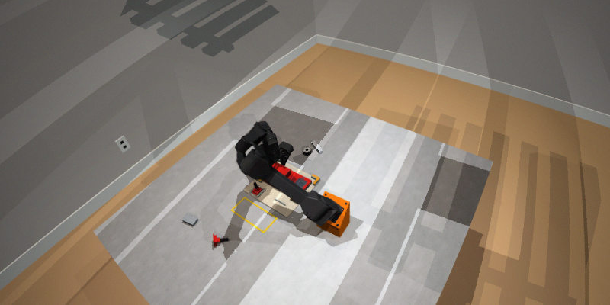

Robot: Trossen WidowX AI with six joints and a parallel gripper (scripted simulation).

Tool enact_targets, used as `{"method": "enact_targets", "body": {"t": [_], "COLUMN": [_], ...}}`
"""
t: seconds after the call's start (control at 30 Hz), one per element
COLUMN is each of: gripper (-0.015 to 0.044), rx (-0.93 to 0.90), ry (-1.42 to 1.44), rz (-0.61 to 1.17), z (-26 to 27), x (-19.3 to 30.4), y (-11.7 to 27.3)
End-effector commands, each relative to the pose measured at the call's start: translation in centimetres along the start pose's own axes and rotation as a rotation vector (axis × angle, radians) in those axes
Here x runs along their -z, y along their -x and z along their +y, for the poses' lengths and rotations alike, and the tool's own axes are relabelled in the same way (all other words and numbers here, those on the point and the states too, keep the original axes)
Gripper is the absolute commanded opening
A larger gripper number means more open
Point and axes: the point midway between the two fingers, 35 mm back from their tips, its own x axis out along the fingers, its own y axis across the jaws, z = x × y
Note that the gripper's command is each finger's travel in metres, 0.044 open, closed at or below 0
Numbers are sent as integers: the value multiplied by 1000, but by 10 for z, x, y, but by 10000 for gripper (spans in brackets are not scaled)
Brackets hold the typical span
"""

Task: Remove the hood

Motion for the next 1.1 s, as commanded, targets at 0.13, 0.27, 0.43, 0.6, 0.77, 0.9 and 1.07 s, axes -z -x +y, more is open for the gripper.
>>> {"method": "enact_targets", "body": {"t": [0.13,0.27,0.43,0.6,0.77,0.9,1.07], "gripper": [0,0,0,0,0,0,0], "rx": [5,5,5,5,6,6,7], "ry": [6,6,6,6,6,6,5], "rz": [-1,-1,0,0,0,0,0], "z": [-1,-1,-1,-1,-1,-1,-1], "x": [0,0,0,0,0,-1,0], "y": [7,9,13,16,21,36,63]}}
